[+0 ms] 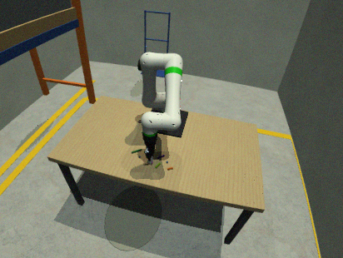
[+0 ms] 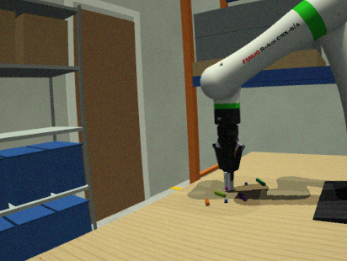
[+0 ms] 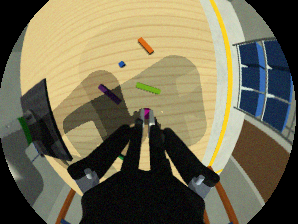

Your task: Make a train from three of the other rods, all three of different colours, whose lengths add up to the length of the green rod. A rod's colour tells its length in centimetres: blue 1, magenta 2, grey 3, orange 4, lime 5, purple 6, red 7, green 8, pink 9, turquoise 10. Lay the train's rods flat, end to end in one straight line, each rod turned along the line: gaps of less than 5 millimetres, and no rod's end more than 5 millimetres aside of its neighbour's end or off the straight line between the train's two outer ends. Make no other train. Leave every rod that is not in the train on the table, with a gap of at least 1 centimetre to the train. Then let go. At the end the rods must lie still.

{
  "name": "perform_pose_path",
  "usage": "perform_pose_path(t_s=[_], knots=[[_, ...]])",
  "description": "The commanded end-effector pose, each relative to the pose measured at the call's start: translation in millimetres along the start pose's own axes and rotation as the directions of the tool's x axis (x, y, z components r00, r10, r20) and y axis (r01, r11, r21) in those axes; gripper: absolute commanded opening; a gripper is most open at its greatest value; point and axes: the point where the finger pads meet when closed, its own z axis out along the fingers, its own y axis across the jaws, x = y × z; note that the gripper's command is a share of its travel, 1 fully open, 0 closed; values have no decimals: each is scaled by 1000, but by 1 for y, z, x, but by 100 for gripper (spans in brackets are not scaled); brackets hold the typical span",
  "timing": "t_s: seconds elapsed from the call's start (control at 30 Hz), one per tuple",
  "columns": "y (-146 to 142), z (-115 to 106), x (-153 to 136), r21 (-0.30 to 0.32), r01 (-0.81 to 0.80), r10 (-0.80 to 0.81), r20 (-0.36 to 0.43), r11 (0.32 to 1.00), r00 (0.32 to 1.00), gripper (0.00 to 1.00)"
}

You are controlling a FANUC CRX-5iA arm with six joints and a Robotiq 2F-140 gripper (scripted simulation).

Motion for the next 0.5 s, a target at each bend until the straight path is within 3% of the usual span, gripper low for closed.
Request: perform_pose_path(t_s=[0.0,0.1,0.3,0.47], knots=[[0,-20,0,0,0,0,0,1000,1000,3],[0,-27,0,0,0,0,0,1000,1000,3],[0,-71,0,0,0,0,0,1000,1000,3],[0,-90,0,0,0,0,0,1000,1000,3]])
